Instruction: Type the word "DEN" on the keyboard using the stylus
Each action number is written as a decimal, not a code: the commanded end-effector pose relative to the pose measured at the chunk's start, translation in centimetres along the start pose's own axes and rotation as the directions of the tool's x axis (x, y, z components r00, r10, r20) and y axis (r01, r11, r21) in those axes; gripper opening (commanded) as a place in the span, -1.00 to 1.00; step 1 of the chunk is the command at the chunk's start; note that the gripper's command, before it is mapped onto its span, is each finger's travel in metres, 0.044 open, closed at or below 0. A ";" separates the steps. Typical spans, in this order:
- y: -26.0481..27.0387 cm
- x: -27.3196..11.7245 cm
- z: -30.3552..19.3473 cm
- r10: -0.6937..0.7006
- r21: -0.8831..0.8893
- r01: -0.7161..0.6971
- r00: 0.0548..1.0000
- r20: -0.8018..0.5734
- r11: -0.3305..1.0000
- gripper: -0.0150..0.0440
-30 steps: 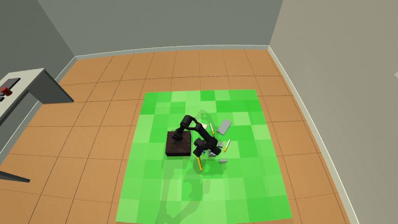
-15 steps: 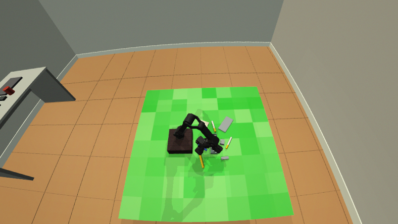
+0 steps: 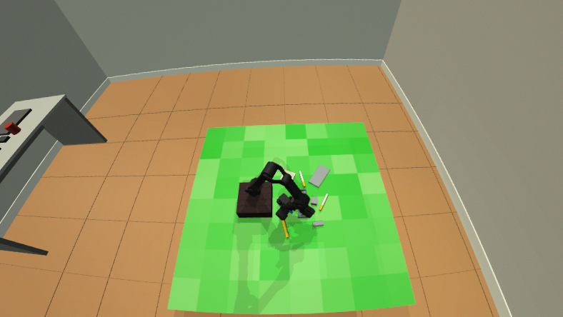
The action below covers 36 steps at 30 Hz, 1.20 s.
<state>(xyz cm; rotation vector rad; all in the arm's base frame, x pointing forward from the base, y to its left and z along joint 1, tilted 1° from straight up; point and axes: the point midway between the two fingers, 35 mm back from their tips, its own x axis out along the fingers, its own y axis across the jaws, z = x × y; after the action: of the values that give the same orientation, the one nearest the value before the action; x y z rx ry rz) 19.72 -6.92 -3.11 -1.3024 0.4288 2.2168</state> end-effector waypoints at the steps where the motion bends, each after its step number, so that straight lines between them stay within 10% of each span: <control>1: 0.0 0.4 -0.2 -0.001 -0.003 0.001 1.000 0.001 1.000 0.02; 12: 0.0 1.0 -0.5 -0.001 -0.003 0.001 1.000 0.001 1.000 0.02; 20: 0.0 0.9 -0.5 0.000 0.000 0.000 1.000 0.001 1.000 -0.49; 36: 0.0 -2.8 1.5 -0.001 0.000 0.001 1.000 0.001 1.000 -0.49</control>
<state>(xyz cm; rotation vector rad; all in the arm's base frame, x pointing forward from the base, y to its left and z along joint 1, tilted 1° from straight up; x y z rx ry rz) 19.52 -6.81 -1.55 -1.2873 0.4260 2.2244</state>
